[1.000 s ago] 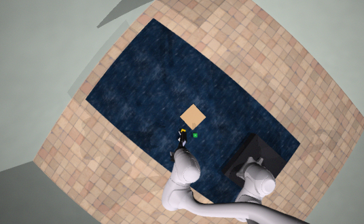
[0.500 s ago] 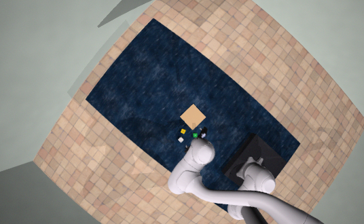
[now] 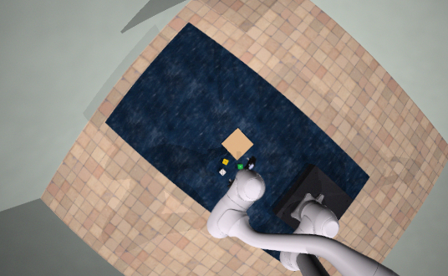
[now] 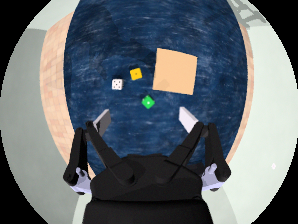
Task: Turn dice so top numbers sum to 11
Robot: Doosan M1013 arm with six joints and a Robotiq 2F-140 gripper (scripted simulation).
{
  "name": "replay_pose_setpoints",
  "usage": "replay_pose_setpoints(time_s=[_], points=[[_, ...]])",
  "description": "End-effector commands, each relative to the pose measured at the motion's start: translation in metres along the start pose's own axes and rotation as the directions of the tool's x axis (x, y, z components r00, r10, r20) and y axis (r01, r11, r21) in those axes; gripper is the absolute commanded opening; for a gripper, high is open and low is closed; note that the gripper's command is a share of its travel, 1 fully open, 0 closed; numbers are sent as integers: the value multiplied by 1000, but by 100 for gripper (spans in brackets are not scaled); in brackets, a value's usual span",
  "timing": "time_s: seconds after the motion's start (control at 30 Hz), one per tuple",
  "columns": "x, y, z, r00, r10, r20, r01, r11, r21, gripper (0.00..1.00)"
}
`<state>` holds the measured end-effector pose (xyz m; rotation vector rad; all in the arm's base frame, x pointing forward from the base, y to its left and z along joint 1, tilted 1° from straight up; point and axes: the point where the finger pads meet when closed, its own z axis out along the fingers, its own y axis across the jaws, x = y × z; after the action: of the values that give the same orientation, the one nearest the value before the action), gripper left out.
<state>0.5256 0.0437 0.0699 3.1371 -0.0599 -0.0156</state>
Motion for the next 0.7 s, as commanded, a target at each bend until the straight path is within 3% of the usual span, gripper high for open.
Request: replay_pose_setpoints(time_s=[0.0, 0.33, 0.67], points=[[0, 0, 8, 1000, 0, 0, 0, 1000, -1, 100], [2, 0, 67, 1000, 0, 0, 0, 1000, -1, 100], [2, 0, 83, 1000, 0, 0, 0, 1000, -1, 100]])
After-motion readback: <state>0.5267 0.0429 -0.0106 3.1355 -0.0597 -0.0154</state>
